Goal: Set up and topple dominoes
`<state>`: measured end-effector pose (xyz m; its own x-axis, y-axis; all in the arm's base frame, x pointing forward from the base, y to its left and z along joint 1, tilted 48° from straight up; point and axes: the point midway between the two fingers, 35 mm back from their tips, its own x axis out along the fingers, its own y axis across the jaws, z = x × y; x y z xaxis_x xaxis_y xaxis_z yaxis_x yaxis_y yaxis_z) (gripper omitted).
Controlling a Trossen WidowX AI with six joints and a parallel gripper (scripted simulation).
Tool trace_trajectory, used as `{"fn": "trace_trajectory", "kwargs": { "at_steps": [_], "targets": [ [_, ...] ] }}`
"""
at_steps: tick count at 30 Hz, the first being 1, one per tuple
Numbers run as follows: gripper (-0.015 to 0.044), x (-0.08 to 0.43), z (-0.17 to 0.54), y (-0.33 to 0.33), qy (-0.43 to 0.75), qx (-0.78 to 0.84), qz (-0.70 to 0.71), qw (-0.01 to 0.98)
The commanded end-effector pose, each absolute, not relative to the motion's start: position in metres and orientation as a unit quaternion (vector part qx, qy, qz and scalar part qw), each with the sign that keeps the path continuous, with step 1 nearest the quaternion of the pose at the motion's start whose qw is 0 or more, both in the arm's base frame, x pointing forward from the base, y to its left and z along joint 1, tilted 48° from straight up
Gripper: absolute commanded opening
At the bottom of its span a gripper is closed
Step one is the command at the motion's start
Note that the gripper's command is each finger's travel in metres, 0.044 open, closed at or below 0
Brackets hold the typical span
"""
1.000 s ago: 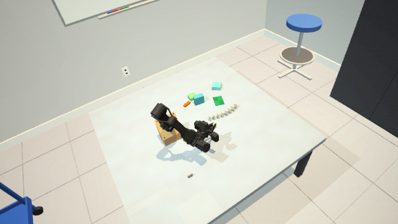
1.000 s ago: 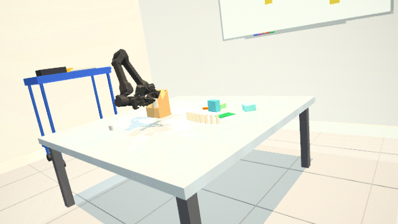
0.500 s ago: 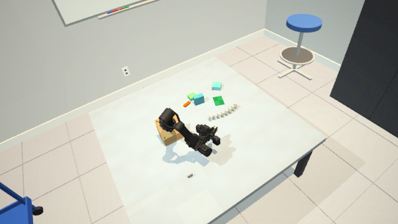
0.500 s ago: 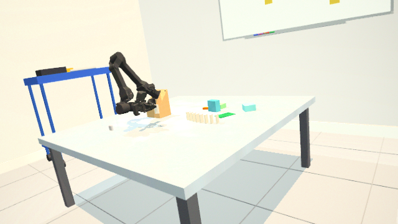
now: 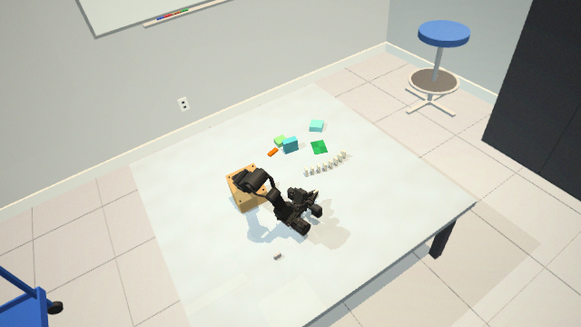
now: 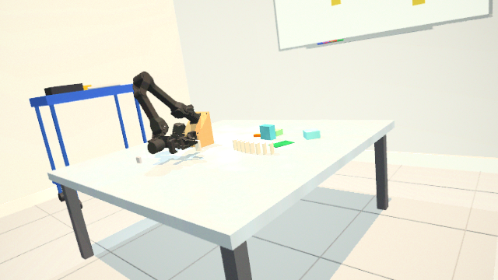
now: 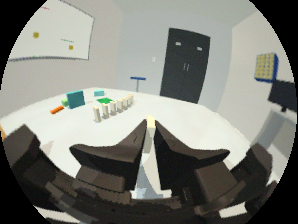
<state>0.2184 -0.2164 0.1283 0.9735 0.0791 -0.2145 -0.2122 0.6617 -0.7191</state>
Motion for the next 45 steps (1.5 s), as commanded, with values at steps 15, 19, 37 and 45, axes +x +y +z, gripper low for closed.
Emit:
{"fn": "trace_trajectory", "kwargs": {
  "at_steps": [15,19,37,45],
  "targets": [
    [0.0028,0.215,0.100,-0.239,0.080,-0.401,0.079,0.909],
    [0.0028,0.215,0.100,-0.239,0.080,-0.401,0.079,0.909],
    [0.0440,0.216,0.104,-0.235,0.081,-0.401,0.079,0.909],
    [0.0440,0.219,0.134,-0.202,0.081,-0.400,0.078,0.910]
  ]
}}
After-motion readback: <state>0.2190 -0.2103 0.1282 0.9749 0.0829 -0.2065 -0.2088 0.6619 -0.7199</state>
